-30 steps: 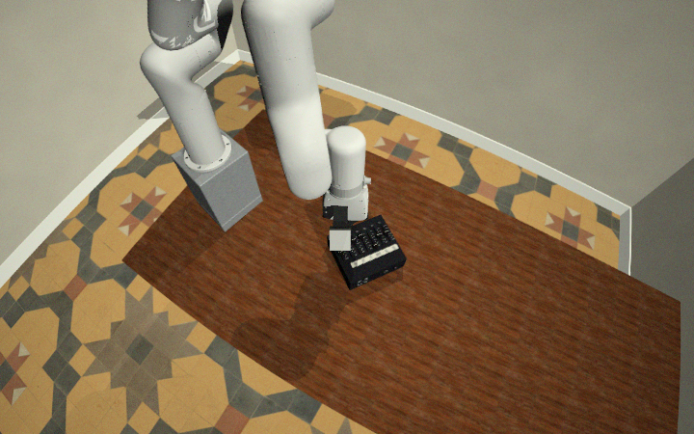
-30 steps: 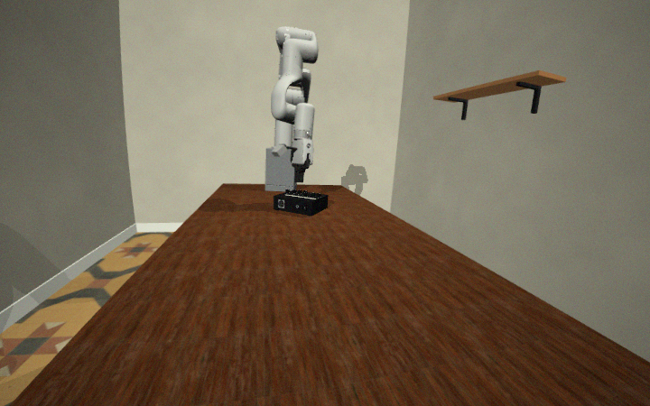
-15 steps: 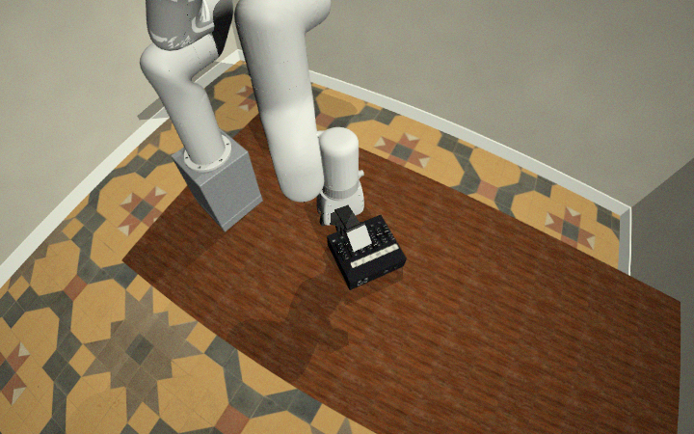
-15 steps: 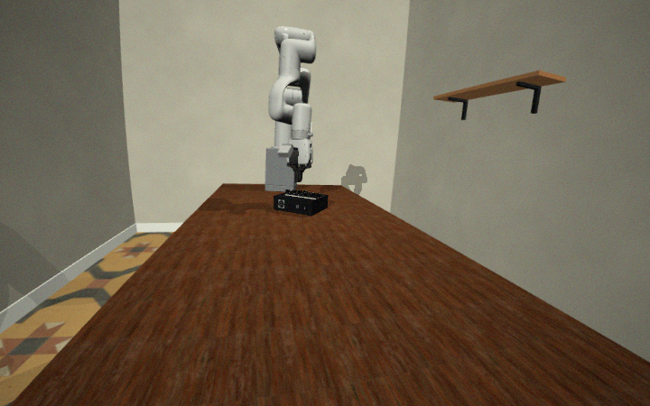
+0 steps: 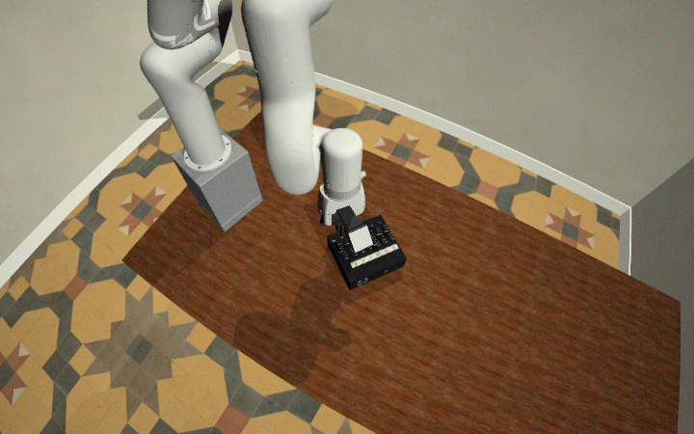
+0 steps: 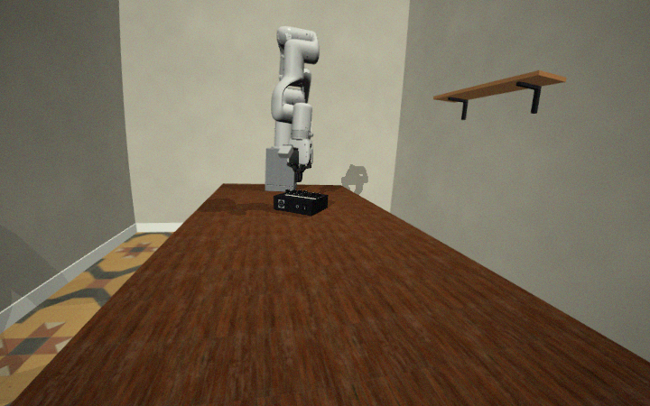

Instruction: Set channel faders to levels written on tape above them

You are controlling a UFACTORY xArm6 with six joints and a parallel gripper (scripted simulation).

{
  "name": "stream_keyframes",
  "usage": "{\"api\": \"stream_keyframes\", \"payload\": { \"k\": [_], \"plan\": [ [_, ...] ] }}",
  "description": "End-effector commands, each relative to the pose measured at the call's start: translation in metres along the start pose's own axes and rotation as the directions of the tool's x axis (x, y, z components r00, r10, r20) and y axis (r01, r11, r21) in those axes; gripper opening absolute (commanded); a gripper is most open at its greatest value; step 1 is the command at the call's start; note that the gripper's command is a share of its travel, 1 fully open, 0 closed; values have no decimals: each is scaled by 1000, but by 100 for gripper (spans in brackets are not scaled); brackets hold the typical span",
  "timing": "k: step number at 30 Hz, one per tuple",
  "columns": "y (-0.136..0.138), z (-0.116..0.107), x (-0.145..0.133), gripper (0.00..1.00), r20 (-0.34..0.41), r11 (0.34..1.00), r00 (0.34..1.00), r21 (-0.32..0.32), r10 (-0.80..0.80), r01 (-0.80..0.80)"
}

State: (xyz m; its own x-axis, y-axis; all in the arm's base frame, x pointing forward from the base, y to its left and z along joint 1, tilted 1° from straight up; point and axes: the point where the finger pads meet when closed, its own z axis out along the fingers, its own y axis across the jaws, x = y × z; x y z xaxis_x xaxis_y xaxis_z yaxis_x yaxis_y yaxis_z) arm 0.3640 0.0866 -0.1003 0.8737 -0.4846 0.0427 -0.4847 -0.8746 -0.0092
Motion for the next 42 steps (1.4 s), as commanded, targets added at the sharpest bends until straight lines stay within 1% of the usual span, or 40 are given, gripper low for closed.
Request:
{"api": "stream_keyframes", "payload": {
  "k": [1, 29, 42],
  "plan": [
    [-1, -1, 1, 0, 48, 1000, 999, 6, -2, 1],
    [-1, 0, 1, 0, 49, 1000, 999, 7, -2, 1],
    [-1, 5, 1, 0, 50, 1000, 999, 9, -2, 2]
  ]
}}
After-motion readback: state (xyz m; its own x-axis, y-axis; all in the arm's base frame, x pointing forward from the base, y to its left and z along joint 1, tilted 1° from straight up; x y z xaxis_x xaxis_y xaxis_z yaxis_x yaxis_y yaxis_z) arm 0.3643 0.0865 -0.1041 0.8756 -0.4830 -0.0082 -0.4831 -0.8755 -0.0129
